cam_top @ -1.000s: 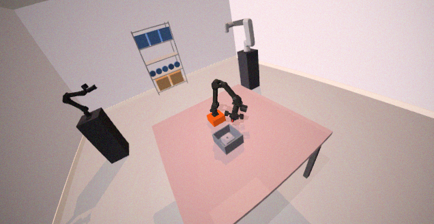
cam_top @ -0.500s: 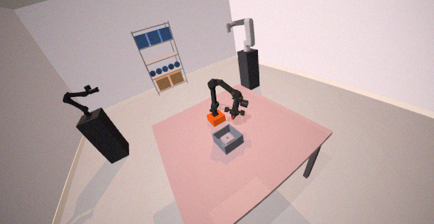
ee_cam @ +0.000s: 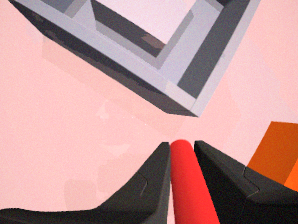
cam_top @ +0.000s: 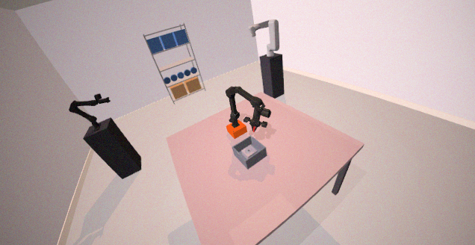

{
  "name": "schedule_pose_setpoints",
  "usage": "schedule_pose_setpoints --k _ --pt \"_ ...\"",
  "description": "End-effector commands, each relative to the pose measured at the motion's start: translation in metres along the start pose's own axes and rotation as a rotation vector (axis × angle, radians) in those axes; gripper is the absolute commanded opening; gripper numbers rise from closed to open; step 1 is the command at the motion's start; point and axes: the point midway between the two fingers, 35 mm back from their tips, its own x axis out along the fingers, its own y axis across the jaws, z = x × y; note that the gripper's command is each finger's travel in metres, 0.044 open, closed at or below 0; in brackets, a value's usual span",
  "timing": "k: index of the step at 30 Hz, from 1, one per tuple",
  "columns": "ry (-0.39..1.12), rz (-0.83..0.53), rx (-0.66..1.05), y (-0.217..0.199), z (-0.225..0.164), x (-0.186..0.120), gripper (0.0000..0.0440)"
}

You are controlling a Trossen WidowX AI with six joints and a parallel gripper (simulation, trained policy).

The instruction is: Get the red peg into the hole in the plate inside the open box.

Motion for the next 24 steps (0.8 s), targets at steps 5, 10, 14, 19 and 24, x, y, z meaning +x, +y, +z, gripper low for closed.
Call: schedule_pose_setpoints --k 5,10,14,19,24 --pt "-0.019 0.012 0.091 0.0 0.043 0.005 0.0" --pt "-0.02 0.018 0.127 -0.001 0.067 0.015 0.0" --pt "-0.016 0.025 0.144 -0.002 0.086 0.025 0.0" --pt "-0.002 0.041 0.147 -0.003 0.106 0.04 0.0" --pt "0.019 0.065 0.129 -0.002 0.123 0.056 0.0"
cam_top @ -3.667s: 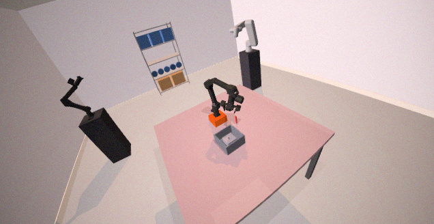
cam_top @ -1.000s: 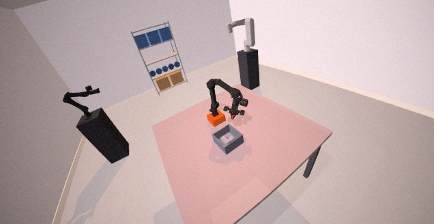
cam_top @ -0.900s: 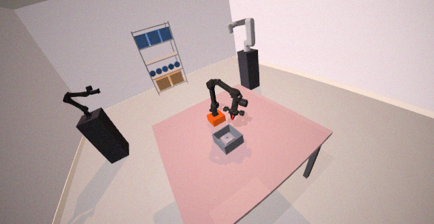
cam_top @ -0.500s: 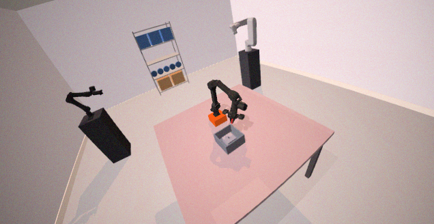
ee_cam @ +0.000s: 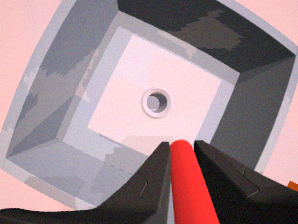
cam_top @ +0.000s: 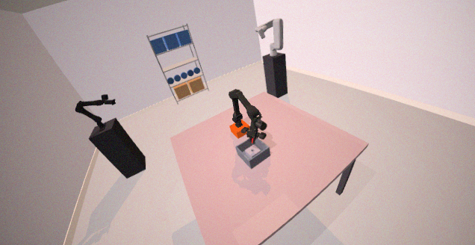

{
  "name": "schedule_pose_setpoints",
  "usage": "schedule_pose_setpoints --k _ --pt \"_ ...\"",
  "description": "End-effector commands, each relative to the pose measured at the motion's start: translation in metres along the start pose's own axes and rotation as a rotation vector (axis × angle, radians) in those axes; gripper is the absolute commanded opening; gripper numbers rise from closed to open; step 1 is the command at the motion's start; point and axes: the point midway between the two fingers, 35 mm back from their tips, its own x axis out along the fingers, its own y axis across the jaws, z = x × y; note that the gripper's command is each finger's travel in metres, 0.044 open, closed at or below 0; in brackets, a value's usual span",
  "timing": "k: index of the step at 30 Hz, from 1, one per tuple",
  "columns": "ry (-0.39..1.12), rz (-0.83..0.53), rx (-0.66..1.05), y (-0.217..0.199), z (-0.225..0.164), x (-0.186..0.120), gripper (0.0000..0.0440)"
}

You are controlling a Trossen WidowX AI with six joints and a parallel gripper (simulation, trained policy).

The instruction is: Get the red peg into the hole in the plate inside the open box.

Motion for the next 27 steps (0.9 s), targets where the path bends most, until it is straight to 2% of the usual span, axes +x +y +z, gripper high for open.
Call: schedule_pose_setpoints --k 1,9,11,18,21,27 --pt "0.017 0.027 -0.015 0.003 0.014 0.011 0.0" --pt "0.061 0.067 -0.081 0.008 0.024 0.038 0.0" --pt "0.08 0.072 -0.103 0.008 0.022 0.044 0.0013" --pt "0.144 0.08 -0.155 0.009 0.016 0.065 0.0161" --pt "0.139 0.094 -0.186 0.012 0.025 0.066 0.0165" --pt "0.156 0.128 -0.176 0.023 0.042 0.061 0.0322"
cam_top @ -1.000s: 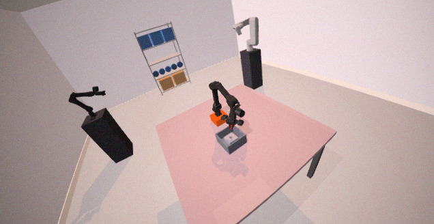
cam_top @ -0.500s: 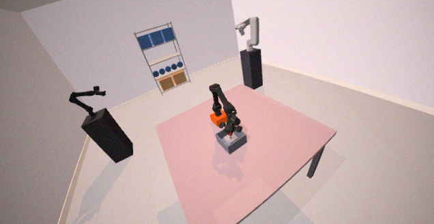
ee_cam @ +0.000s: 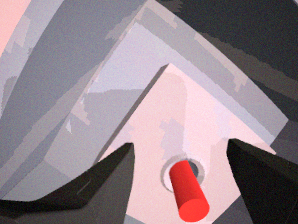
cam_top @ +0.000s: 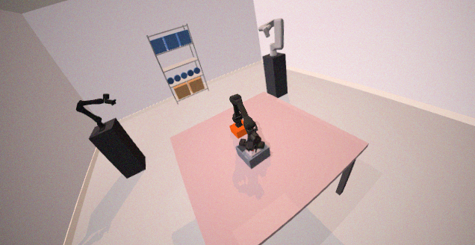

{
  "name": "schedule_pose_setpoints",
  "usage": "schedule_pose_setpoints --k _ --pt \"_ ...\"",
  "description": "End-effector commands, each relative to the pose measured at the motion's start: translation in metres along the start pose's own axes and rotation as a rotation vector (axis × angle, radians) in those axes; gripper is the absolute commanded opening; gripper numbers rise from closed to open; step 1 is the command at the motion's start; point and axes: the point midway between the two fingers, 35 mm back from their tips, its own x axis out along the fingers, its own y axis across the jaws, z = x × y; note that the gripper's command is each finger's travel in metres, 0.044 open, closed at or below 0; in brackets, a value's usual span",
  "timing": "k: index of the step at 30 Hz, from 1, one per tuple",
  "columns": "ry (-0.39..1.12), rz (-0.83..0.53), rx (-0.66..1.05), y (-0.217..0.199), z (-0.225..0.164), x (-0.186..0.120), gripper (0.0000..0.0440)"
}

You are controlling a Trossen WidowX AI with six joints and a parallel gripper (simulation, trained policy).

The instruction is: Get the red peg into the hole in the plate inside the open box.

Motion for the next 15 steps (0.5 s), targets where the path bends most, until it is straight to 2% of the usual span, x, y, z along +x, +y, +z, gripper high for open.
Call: schedule_pose_setpoints --k 1,5,15 --pt "0.003 0.038 -0.002 0.009 0.014 -0.007 0.0348" --pt "0.008 0.075 -0.004 0.02 0.027 -0.013 0.044" --pt "-0.007 0.203 -0.023 0.056 0.057 -0.038 0.044"
